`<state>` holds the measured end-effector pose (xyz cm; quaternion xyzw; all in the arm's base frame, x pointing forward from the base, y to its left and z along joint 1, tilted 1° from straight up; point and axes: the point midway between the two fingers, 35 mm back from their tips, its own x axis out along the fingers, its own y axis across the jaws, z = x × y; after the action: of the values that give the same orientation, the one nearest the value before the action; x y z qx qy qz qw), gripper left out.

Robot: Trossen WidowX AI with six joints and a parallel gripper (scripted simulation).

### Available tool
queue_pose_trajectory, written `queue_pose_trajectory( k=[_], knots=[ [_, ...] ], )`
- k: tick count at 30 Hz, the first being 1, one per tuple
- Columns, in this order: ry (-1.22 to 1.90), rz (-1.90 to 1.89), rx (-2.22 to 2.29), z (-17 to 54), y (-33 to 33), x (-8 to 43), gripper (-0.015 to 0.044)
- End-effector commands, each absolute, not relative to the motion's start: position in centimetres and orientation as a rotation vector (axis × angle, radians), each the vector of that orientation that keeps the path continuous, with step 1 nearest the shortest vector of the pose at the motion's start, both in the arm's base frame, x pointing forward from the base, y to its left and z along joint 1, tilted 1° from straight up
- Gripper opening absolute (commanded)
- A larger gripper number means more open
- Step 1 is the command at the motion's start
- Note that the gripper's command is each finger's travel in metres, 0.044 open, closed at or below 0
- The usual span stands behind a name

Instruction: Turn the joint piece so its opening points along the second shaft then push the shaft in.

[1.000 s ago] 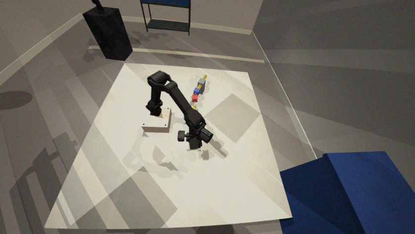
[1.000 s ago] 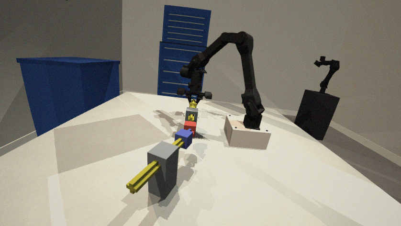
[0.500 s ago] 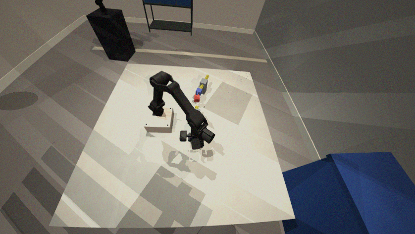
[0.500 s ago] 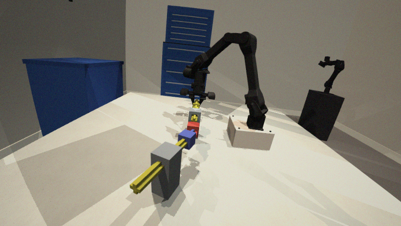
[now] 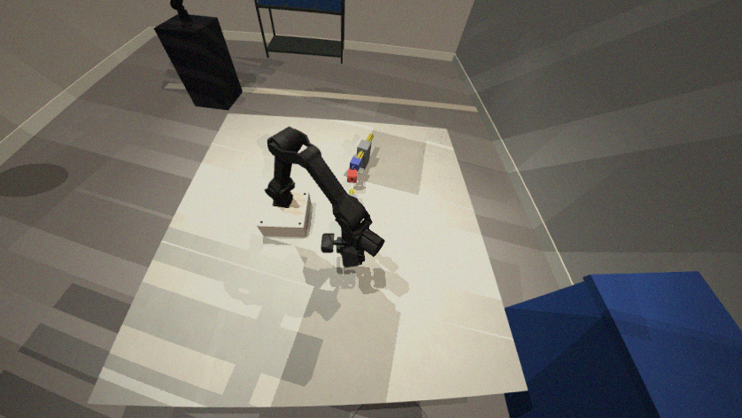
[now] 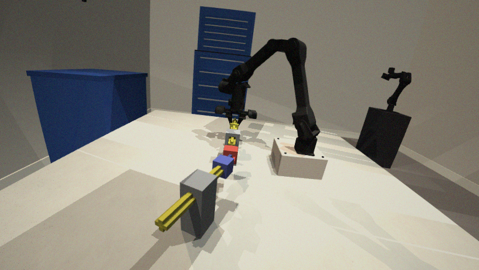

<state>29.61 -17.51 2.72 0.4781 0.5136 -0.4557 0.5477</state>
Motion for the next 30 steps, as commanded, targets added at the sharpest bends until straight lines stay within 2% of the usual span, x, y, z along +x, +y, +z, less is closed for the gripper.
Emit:
queue_pose_trajectory(
  k=[1, 30],
  knots=[
    [1.217, -1.08, 1.133, 2.7, -17.5, 29.6, 0.0],
    [1.235, -1.096, 1.131, 2.6, -13.8, 29.2, 0.0]
  ],
)
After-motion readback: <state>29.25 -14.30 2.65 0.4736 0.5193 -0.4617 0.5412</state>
